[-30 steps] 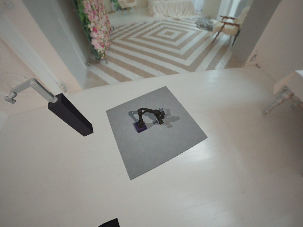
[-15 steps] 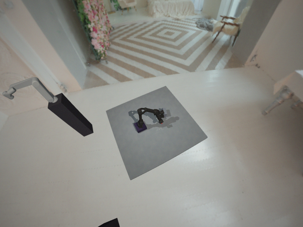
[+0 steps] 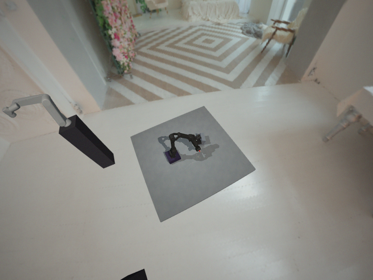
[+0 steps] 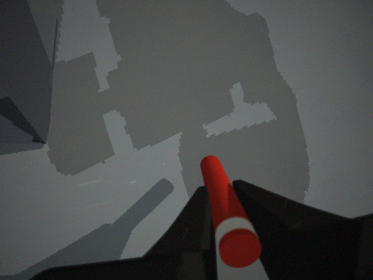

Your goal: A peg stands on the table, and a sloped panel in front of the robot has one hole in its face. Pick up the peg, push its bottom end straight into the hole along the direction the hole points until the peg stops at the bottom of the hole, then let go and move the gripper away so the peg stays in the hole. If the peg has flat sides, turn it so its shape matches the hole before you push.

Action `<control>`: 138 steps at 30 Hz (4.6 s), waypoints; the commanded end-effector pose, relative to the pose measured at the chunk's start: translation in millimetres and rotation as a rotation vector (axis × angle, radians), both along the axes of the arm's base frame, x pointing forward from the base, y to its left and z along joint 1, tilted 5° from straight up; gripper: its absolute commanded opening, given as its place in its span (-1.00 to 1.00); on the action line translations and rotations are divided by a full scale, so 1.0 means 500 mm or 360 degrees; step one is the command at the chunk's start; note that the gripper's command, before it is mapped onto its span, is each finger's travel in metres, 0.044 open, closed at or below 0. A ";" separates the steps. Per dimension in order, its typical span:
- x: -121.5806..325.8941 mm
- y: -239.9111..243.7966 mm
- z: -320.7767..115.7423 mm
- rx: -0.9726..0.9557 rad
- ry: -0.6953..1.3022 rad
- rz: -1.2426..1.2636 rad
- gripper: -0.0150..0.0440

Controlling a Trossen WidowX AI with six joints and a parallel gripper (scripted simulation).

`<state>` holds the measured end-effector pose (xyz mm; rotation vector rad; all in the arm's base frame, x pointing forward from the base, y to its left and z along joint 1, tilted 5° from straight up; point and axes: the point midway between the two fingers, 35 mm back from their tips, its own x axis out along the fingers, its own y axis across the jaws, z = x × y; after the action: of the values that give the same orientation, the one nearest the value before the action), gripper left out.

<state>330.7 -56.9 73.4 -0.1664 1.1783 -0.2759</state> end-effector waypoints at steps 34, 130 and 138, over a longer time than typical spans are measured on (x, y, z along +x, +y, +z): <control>0.026 0.083 -0.017 -0.0130 -0.0282 0.0022 -0.49; -0.024 0.295 -0.005 -0.0043 -0.1130 0.0009 -0.49; -0.035 0.309 -0.001 -0.0008 -0.1199 0.0001 -0.49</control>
<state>316.8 95.4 72.8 -0.0667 0.4459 -0.3055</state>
